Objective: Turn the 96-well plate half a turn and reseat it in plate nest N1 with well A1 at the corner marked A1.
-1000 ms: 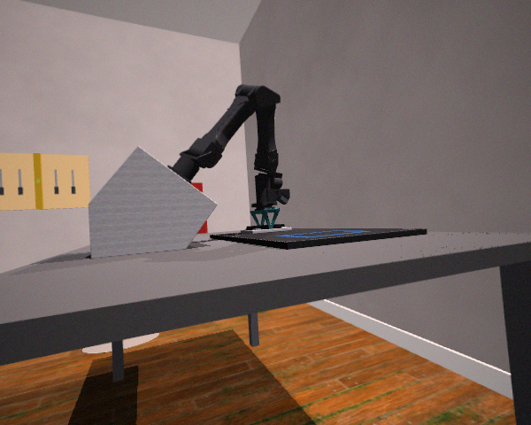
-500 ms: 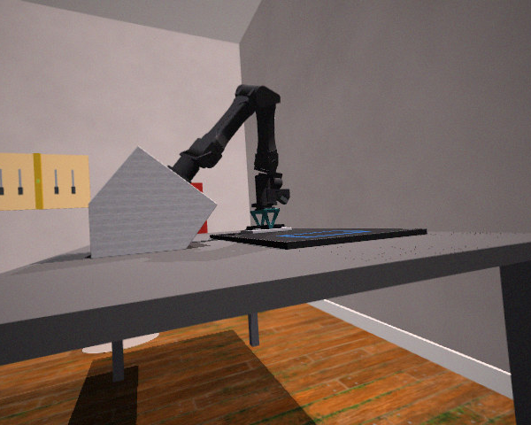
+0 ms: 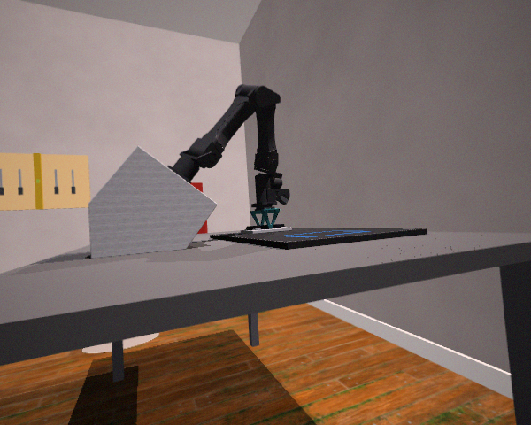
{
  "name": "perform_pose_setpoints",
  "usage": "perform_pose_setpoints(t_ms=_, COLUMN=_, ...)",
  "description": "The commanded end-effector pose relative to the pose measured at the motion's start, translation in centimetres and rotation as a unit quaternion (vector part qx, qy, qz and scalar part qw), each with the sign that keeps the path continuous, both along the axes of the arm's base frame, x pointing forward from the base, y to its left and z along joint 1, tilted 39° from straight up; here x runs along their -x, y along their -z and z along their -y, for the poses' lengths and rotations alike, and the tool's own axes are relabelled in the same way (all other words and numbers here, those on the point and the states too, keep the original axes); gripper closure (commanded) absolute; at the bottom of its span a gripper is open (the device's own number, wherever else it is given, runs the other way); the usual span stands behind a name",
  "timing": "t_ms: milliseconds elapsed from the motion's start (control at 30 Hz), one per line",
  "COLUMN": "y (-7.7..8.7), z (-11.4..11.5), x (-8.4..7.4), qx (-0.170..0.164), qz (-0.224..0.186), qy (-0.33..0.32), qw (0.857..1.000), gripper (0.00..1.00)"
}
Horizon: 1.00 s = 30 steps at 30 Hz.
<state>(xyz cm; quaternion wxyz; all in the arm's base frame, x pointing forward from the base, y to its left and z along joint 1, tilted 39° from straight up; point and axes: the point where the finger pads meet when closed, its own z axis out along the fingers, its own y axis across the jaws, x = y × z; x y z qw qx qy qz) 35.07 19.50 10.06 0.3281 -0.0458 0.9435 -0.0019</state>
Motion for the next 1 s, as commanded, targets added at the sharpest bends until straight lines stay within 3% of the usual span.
perform_pose_setpoints(t_ms=0, y=-0.8, z=-0.2, x=0.2, qx=-0.004, qz=0.006, qy=-0.001, qw=1.0, gripper=1.0)
perform_pose_setpoints(t_ms=967, y=-4.1, z=0.0, x=2.8, qx=-0.004, qz=0.006, qy=-0.001, qw=1.0, gripper=1.0)
